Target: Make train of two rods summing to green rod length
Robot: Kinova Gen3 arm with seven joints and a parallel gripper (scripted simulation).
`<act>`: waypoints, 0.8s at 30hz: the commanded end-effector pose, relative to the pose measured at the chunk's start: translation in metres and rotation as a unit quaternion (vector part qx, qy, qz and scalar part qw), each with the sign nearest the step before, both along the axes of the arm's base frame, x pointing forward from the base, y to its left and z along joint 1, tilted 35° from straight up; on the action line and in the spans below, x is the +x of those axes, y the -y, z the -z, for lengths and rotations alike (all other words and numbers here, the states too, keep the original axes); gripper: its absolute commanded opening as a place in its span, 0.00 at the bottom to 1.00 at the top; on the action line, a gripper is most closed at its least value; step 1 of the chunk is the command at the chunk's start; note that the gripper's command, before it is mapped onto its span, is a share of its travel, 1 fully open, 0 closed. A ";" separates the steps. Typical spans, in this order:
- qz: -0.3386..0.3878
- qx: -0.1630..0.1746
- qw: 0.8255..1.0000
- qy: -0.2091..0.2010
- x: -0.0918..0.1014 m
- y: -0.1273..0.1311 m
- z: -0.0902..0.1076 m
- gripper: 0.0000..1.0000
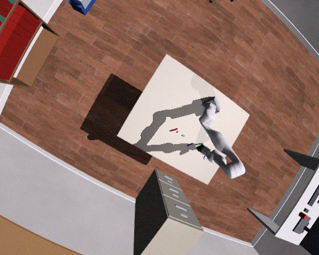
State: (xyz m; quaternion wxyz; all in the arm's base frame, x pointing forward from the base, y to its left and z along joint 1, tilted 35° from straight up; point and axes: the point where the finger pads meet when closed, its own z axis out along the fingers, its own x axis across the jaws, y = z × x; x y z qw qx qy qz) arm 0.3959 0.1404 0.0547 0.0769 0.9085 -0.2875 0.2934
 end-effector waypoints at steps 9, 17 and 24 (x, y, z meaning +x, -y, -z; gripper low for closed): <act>0.000 0.000 1.000 0.000 0.000 0.000 0.000 0.24; 0.000 0.000 1.000 0.000 0.000 0.000 0.000 0.24; 0.000 0.000 1.000 0.000 0.000 0.000 0.000 0.24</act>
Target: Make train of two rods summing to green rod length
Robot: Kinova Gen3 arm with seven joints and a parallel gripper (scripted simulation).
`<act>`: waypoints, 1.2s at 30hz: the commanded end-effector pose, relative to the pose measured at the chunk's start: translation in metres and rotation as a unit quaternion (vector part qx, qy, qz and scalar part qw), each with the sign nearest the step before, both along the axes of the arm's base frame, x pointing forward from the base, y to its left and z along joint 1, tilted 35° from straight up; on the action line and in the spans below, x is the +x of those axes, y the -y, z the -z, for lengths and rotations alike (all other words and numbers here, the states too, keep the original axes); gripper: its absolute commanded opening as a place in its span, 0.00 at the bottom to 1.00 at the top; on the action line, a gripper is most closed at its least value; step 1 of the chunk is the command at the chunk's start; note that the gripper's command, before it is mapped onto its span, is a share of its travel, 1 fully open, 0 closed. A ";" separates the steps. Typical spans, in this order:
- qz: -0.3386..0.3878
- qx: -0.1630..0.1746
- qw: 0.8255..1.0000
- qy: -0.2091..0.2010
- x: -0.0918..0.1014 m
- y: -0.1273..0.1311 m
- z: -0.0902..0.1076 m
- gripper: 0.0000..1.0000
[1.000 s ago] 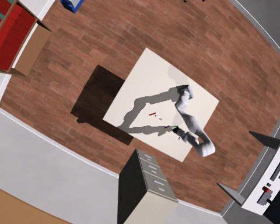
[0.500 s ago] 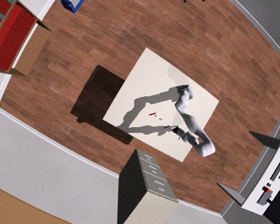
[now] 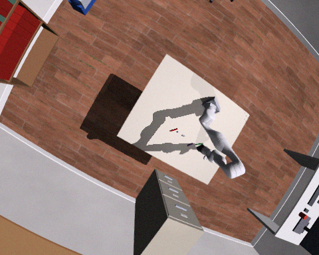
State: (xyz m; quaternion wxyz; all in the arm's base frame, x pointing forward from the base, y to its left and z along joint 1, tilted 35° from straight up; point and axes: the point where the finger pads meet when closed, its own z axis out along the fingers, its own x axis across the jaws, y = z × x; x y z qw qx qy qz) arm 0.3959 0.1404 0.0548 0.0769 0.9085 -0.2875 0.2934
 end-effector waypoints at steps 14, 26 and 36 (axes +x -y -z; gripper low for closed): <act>0.000 0.000 1.000 0.000 0.000 0.000 0.000 0.24; 0.000 0.000 1.000 0.000 -0.005 -0.003 -0.008 0.24; 0.000 0.000 1.000 0.000 -0.017 -0.011 -0.029 0.24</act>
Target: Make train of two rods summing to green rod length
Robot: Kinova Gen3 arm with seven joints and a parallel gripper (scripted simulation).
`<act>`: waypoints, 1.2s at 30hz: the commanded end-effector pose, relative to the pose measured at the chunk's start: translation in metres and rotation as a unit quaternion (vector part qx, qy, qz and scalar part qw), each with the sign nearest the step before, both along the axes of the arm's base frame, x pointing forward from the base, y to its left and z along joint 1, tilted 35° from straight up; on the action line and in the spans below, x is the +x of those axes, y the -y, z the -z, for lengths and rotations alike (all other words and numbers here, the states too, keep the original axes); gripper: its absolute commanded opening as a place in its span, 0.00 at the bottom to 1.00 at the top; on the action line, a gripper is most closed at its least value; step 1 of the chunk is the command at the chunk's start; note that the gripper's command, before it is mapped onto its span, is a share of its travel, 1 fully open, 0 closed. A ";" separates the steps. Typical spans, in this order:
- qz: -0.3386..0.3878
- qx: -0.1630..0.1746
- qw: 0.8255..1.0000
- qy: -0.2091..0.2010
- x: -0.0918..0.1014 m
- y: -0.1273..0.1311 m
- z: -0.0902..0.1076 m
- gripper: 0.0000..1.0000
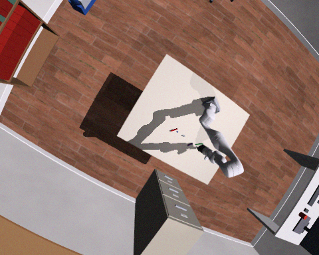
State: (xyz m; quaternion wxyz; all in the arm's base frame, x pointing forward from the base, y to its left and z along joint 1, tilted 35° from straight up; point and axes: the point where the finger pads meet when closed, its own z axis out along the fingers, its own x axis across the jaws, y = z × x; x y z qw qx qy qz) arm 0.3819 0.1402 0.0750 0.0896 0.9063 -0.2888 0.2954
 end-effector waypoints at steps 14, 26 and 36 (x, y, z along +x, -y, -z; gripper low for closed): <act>-0.006 0.012 1.000 0.001 -0.027 -0.026 -0.049 0.24; -0.006 0.012 1.000 0.001 -0.035 -0.031 -0.062 0.24; -0.005 0.013 1.000 0.001 -0.034 -0.030 -0.062 0.24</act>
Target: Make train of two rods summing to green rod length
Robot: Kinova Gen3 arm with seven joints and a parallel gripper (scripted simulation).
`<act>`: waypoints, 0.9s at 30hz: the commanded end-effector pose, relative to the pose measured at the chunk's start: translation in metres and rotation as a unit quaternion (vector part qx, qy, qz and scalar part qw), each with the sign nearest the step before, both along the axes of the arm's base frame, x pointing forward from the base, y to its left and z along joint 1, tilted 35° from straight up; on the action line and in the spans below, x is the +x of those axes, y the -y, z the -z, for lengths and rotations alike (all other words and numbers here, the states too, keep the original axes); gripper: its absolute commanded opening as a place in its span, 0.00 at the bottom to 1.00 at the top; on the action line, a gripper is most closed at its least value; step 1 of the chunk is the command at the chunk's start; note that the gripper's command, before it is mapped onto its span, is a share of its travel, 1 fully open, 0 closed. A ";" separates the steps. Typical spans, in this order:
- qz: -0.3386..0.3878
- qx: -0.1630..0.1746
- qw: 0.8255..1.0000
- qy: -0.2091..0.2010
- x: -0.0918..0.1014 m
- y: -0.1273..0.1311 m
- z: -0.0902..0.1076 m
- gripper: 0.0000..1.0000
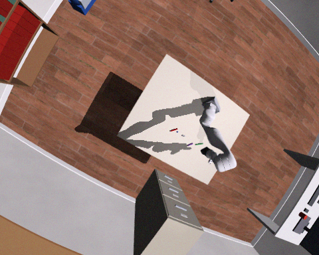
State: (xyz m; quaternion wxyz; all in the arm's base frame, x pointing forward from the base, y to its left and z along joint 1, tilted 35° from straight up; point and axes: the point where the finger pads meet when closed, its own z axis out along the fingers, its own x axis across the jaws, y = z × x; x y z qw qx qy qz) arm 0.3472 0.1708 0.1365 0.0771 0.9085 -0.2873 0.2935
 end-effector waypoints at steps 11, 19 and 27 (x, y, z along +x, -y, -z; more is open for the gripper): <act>0.030 0.018 0.999 0.010 0.015 0.101 -0.044 0.24; 0.051 0.031 0.998 0.022 0.003 0.167 -0.064 0.24; 0.051 0.031 0.998 0.022 0.003 0.167 -0.064 0.24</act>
